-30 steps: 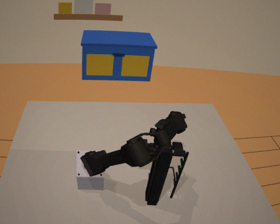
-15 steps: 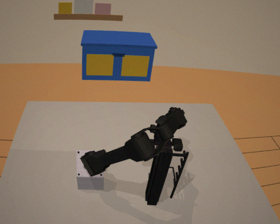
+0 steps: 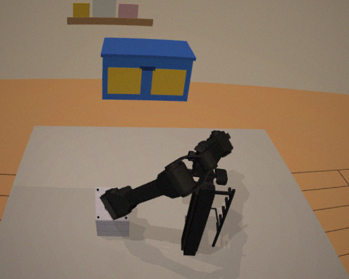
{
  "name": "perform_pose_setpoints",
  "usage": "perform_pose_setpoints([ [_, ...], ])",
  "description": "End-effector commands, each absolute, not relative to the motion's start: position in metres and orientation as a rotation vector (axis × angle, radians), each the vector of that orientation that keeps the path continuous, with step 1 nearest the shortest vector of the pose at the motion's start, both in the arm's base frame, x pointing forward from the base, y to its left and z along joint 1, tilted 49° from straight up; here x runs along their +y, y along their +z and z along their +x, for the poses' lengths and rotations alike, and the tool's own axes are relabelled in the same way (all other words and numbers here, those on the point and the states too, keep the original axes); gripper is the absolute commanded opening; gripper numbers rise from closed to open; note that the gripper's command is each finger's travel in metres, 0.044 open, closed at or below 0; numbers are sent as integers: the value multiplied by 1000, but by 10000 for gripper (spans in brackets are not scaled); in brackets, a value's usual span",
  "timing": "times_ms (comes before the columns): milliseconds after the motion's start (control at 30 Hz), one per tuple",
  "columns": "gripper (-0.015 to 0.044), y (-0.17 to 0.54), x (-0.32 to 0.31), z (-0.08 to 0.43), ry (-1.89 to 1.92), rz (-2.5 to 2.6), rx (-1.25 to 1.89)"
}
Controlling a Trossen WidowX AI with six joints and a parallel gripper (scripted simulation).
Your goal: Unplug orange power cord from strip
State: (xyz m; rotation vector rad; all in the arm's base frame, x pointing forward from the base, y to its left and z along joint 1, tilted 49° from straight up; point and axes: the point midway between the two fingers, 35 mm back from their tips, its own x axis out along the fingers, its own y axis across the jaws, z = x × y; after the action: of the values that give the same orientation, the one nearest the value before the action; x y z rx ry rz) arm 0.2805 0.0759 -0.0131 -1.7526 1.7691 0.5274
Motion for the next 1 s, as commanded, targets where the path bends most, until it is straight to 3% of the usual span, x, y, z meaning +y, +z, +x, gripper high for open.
perform_pose_setpoints([
  [0,160,-12,75,280,527,-1759,1772],
  [967,160,13,67,276,540,-1770,1741],
])
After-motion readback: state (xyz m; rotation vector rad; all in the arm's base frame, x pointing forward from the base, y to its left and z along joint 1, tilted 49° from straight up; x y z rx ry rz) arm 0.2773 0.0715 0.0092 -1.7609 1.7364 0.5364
